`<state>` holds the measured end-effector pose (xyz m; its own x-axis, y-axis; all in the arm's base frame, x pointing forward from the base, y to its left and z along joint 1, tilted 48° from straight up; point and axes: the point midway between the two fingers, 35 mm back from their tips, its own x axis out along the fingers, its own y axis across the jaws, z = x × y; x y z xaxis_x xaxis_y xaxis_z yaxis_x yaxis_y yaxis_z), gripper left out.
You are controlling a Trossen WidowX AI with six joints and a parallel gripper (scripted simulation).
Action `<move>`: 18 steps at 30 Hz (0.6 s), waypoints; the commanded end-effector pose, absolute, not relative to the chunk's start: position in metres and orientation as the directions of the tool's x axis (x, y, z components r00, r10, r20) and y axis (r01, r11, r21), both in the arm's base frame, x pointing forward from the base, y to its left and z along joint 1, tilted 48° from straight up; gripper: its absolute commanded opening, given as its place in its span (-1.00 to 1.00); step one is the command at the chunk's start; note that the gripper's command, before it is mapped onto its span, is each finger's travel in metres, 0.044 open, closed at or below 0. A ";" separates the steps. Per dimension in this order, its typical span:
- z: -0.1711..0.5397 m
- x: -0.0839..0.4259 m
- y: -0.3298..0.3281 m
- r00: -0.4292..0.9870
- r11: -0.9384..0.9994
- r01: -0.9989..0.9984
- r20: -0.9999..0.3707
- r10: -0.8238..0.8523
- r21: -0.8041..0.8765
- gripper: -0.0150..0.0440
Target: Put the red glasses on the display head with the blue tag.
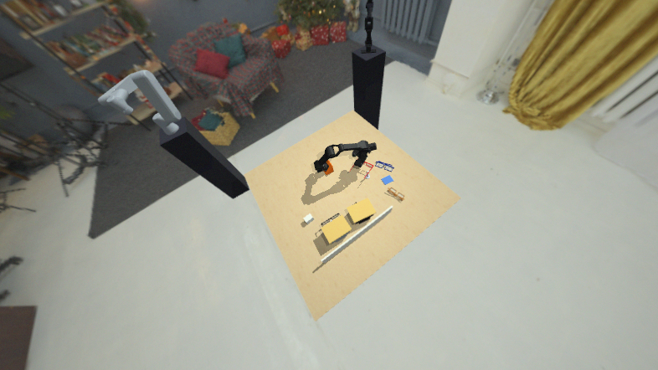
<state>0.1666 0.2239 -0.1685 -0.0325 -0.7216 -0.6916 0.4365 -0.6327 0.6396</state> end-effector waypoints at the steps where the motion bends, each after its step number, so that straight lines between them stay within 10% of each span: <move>1: -0.167 0.164 0.224 -0.038 -0.640 0.430 -0.695 -0.718 0.637 -0.49; 18: -0.166 0.161 0.224 -0.038 -0.640 0.431 -0.695 -0.718 0.637 -0.49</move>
<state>0.1619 0.2229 -0.1670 -0.0332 -0.7214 -0.6917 0.4372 -0.6329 0.6390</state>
